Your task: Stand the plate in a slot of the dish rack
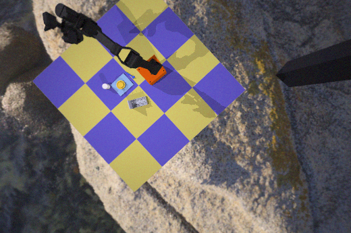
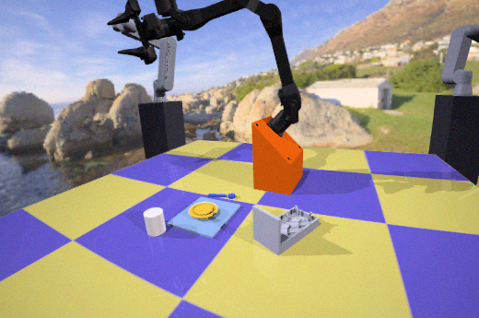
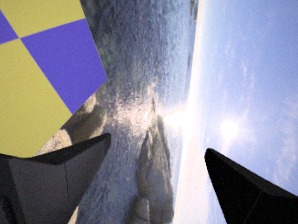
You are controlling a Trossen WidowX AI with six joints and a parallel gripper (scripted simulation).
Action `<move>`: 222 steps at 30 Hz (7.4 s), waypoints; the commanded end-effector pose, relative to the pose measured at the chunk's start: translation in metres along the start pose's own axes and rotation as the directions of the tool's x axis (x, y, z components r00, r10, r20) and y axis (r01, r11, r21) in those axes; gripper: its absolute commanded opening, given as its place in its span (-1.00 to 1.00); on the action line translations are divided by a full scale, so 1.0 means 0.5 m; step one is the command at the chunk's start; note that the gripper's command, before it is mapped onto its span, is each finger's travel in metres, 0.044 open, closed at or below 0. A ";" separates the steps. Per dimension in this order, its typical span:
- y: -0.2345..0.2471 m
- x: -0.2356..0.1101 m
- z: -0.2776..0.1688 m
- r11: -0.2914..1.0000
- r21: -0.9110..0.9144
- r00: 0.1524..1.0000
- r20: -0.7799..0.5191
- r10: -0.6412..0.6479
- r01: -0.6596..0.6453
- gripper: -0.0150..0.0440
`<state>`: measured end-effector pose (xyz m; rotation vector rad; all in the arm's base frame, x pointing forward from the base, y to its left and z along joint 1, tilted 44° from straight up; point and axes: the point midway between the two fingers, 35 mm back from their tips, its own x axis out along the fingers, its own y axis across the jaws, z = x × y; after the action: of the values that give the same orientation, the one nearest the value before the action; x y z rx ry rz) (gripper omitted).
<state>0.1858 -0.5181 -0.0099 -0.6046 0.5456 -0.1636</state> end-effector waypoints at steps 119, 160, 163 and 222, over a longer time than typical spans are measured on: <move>0.956 0.052 0.427 0.187 0.854 0.240 -0.075 0.968 -0.485 0.80; 0.614 -0.014 0.445 0.194 0.854 0.244 -0.082 0.966 -0.483 -0.49; 0.615 -0.017 0.452 0.192 0.865 0.244 -0.083 0.966 -0.464 -0.49; 0.746 -0.423 0.810 -0.230 0.082 0.236 -0.076 0.969 0.970 -0.49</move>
<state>0.2302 0.0392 0.1405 2.1053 1.5279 -1.0494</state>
